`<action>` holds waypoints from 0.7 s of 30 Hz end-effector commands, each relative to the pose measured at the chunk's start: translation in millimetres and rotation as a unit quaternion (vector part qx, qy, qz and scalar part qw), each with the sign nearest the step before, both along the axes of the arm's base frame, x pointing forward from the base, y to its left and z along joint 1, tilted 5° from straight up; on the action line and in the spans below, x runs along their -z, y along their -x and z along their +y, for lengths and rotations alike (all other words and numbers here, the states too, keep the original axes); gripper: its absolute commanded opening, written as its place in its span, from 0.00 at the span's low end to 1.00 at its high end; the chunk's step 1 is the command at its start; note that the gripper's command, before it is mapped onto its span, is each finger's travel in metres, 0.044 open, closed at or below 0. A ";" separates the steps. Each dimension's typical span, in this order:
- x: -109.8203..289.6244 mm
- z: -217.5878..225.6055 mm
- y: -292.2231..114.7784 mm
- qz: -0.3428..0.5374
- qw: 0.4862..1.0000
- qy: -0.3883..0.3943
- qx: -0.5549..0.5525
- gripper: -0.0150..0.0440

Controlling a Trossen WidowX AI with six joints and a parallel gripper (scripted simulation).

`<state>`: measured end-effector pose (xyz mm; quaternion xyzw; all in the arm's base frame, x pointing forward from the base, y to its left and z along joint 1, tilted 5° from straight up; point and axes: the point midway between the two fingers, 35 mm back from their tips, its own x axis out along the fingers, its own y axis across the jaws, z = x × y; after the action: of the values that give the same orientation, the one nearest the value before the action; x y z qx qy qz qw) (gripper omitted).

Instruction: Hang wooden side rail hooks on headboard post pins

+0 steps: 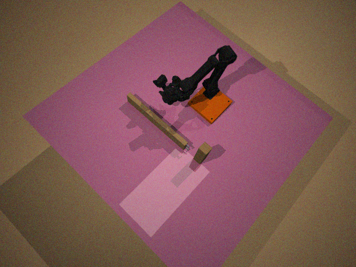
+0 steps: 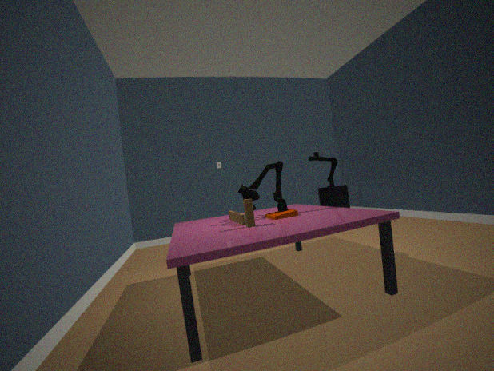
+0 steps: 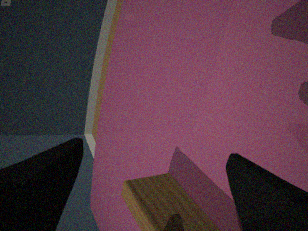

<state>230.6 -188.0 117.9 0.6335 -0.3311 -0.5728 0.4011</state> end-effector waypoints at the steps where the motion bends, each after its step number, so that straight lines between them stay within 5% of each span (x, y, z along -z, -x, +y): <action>1: -2.3 -0.2 -0.6 0.000 1.000 0.000 0.000 0.98; 14: -146.9 1.0 14.7 0.000 1.000 0.000 0.000 1.00; 21: -132.5 14.0 -2.7 0.024 0.998 0.002 -0.063 1.00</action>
<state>222.8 -186.2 263.2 0.6371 -0.3295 -0.5632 0.4104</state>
